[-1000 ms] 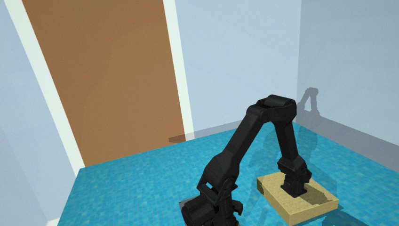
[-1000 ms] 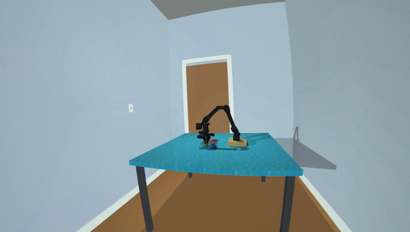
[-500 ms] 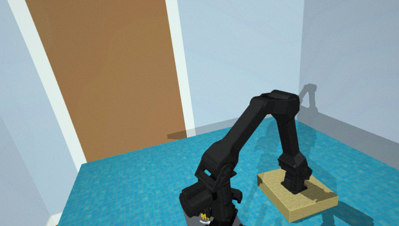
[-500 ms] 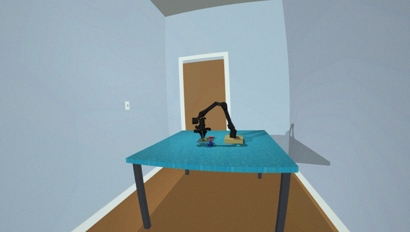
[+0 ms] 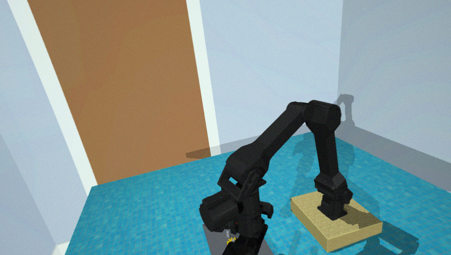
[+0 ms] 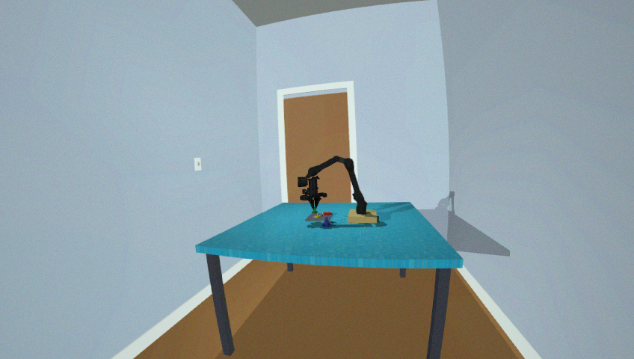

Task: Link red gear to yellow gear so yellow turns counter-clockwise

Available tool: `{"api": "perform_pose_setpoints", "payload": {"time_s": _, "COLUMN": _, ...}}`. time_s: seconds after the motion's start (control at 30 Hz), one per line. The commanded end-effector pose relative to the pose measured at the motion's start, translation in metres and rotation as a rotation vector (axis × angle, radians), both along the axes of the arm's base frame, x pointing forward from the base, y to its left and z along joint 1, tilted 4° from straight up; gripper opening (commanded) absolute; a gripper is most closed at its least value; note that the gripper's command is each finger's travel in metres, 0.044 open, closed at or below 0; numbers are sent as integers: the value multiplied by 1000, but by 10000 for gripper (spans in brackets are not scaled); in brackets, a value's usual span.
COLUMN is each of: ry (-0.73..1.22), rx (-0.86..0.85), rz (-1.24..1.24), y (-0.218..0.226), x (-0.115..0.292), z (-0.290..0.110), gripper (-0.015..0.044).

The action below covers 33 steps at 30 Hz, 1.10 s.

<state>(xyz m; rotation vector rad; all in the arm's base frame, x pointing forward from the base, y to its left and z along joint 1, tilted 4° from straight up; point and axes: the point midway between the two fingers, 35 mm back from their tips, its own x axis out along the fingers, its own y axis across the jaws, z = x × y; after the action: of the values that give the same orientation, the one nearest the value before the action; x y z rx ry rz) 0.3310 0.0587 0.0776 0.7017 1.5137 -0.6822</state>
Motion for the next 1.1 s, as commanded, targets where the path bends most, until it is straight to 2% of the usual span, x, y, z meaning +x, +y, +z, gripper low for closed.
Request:
{"api": "perform_pose_setpoints", "payload": {"time_s": 0.0, "ry": -13, "rx": 5, "rz": -1, "y": 0, "x": 2, "z": 15, "gripper": 0}}
{"api": "perform_pose_setpoints", "payload": {"time_s": 0.67, "ry": -12, "rx": 5, "rz": -1, "y": -2, "x": -8, "z": 71, "gripper": 0}}
{"api": "perform_pose_setpoints", "payload": {"time_s": 1.07, "ry": -13, "rx": 2, "rz": -3, "y": -21, "x": -4, "z": 64, "gripper": 0}}
